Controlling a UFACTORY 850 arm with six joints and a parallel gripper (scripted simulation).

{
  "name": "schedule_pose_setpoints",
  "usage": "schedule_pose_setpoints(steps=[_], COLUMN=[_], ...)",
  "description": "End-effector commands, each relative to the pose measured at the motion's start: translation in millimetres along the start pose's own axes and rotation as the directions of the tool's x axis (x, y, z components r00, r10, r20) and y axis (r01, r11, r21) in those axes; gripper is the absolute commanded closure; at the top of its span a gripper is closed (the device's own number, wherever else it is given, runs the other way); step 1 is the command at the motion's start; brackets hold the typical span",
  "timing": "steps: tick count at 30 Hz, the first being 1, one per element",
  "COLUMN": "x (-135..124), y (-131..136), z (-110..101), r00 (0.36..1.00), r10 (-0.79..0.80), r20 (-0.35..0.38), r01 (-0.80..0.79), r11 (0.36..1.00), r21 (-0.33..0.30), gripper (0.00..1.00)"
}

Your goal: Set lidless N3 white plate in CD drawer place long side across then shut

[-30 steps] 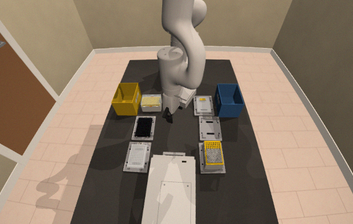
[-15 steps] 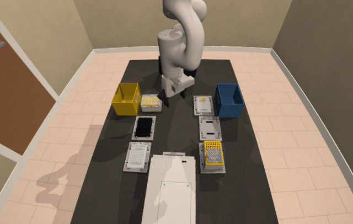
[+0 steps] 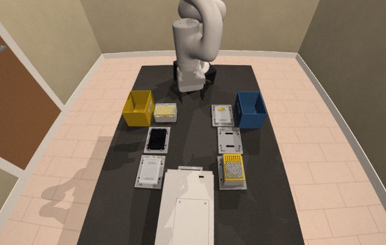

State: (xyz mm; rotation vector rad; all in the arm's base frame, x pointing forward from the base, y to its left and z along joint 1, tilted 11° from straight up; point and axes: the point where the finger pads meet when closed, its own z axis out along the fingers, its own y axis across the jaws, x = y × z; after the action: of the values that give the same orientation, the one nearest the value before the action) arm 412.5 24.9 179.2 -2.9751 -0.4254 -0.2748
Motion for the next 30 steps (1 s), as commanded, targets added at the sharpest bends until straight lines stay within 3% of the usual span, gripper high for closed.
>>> schedule_pose_setpoints(steps=[1,4,30], x=[0.3,0.3,0.2], y=[0.0,0.0,0.0], z=[-1.1,-1.1,-1.1], r00=[0.994,0.983,0.983], r10=[0.107,0.185,0.185], r20=[0.023,0.021,0.021], r01=[-0.106,-0.184,-0.184], r11=[0.994,0.983,0.983], r21=[-0.026,-0.028,-0.028], gripper=[0.0,0.0,0.0])
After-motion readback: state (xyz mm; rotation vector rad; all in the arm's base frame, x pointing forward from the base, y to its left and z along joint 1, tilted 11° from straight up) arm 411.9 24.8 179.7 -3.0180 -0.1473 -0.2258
